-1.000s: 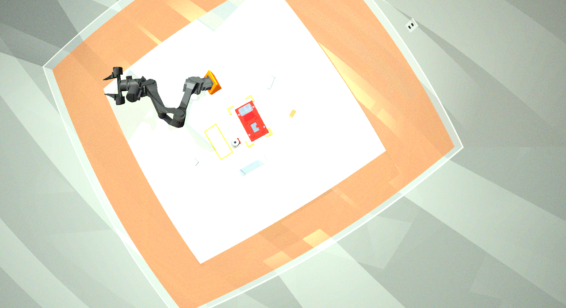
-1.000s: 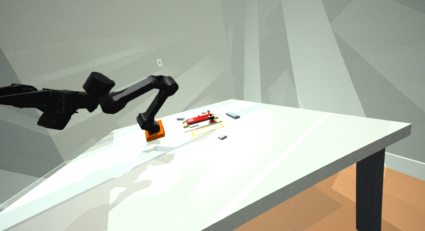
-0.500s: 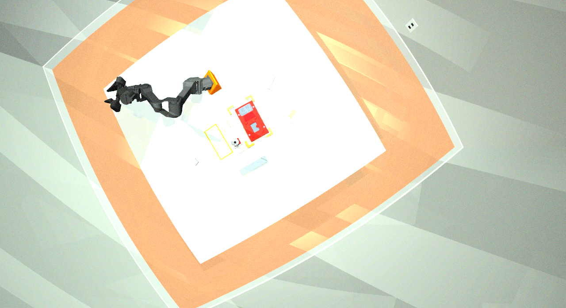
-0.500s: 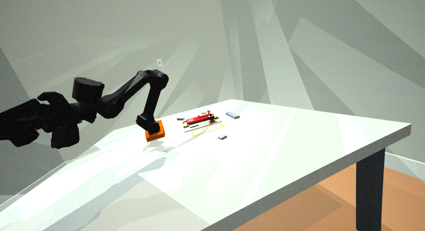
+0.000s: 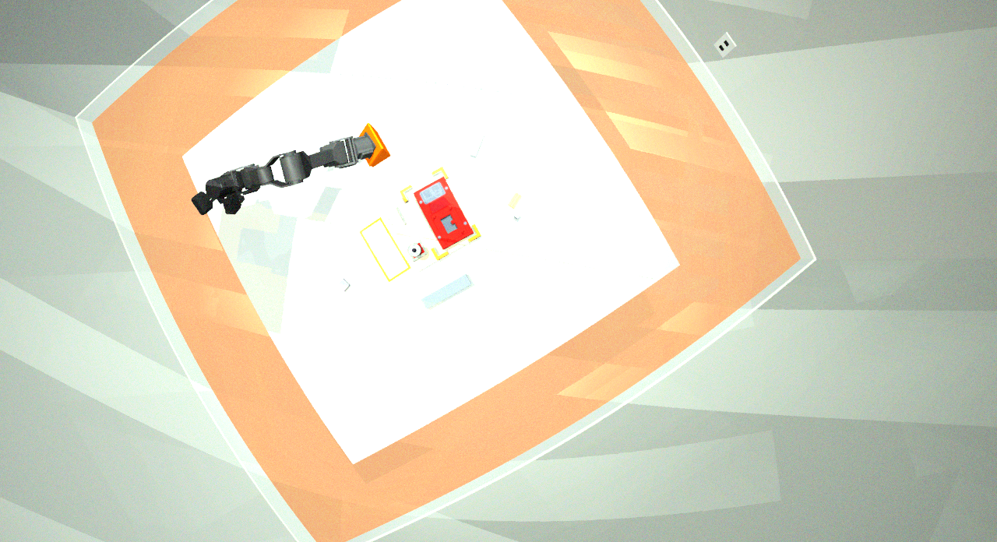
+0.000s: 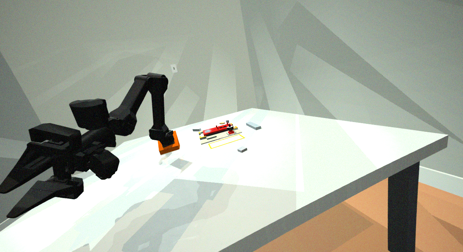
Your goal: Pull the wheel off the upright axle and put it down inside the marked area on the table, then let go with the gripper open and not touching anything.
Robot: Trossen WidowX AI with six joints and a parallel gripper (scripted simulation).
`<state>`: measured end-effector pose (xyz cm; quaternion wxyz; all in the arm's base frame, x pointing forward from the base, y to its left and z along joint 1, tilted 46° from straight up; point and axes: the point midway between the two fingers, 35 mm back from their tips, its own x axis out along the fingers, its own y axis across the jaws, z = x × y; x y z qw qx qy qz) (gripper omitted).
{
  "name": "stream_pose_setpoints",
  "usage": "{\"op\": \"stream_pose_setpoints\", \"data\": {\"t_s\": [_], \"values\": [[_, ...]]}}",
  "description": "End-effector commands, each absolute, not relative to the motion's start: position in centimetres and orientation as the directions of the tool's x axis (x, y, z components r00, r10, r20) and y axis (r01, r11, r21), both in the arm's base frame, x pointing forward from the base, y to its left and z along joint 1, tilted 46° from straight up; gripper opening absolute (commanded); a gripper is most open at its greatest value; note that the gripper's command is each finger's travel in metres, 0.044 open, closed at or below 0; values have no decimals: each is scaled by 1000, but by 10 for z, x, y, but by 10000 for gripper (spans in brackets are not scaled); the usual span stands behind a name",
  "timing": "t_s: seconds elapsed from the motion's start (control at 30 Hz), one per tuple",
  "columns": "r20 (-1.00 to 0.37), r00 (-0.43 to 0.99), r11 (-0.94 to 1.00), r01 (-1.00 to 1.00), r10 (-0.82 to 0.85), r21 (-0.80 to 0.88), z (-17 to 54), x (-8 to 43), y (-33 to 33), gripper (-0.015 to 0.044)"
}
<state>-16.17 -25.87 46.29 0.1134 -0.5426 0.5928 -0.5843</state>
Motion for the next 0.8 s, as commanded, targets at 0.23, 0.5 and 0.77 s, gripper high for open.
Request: {"op": "stream_pose_setpoints", "data": {"t_s": [0.23,0.5,0.77], "values": [[325,-202,-319,-64,-924,-946,437,-89,-335,300],[202,-35,-205,211,-979,-956,417,-20,-368,300],[68,143,-2,417,-987,-909,393,59,-384,300]]}}
